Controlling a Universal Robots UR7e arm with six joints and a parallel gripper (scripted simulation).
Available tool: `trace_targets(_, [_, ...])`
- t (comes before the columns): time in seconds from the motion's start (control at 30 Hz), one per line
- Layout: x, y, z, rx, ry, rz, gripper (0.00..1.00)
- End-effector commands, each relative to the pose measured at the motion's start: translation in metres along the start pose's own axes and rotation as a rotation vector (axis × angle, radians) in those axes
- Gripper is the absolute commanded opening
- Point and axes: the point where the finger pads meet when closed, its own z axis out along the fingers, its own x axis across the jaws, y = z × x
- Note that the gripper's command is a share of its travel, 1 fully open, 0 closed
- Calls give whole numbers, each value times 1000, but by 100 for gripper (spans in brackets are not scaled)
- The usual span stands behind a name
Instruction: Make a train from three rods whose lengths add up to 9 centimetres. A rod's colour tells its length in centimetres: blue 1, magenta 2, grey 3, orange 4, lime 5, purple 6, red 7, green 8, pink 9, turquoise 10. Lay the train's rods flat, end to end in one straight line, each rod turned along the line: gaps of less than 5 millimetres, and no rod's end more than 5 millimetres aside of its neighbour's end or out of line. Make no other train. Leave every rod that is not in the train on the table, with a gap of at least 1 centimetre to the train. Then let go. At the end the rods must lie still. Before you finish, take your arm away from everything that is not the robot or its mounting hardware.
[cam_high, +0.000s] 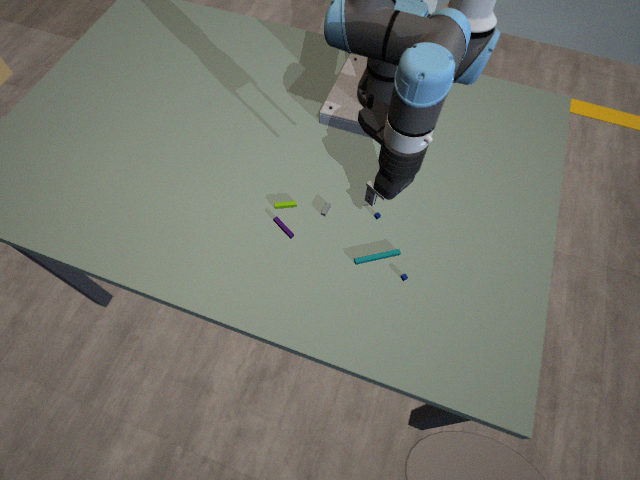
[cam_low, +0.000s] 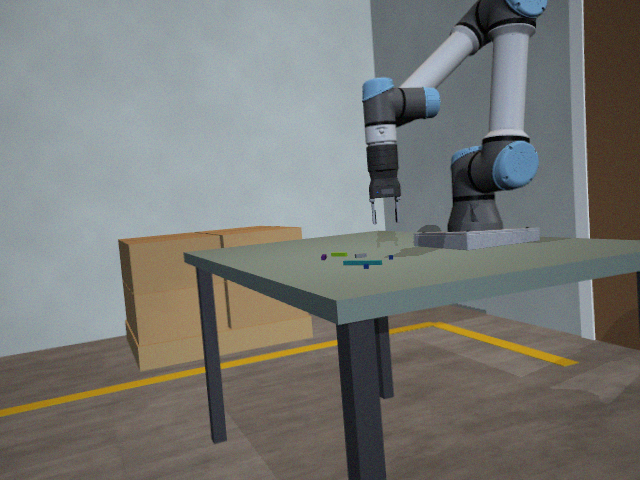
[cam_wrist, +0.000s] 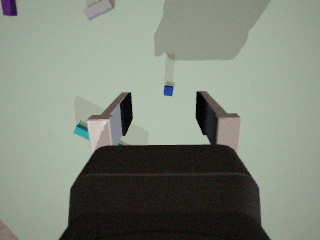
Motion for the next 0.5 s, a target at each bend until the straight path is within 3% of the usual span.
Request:
trace_targets(0.0, [-6, -7, 1, 0, -1, -100, 100])
trace_targets(0.47, [-22, -22, 4, 0, -2, -397, 100])
